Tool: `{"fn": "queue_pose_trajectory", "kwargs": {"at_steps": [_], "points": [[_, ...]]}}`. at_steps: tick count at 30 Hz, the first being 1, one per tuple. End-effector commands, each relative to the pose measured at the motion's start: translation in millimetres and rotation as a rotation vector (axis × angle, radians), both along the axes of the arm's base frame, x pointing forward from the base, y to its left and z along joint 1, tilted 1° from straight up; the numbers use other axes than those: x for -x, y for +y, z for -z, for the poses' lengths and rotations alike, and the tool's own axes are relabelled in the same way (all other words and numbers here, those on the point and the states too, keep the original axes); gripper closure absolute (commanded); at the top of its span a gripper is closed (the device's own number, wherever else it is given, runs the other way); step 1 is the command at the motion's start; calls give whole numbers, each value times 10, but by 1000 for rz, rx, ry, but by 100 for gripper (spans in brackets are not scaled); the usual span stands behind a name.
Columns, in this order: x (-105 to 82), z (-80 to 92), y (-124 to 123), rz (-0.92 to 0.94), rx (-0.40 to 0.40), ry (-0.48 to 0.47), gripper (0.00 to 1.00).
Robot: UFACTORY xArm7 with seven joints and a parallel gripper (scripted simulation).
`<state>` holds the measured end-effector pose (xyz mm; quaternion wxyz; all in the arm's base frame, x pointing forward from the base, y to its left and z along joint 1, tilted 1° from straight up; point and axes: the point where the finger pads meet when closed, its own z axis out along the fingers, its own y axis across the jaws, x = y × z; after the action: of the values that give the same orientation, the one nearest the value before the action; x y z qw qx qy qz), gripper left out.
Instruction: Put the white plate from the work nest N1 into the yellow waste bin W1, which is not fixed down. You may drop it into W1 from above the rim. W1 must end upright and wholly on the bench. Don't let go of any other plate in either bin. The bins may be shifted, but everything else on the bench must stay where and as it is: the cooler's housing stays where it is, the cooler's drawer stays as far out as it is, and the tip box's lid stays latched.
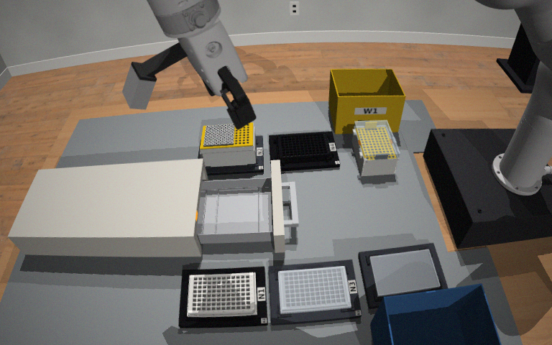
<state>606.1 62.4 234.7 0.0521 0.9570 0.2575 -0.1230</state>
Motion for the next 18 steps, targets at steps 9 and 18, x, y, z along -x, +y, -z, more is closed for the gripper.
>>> {"fn": "queue_pose_trajectory", "kwargs": {"at_steps": [9,18], "points": [[406,99,-190,180,-36,-118,0],[718,235,-271,267,-52,-157,0]]}}
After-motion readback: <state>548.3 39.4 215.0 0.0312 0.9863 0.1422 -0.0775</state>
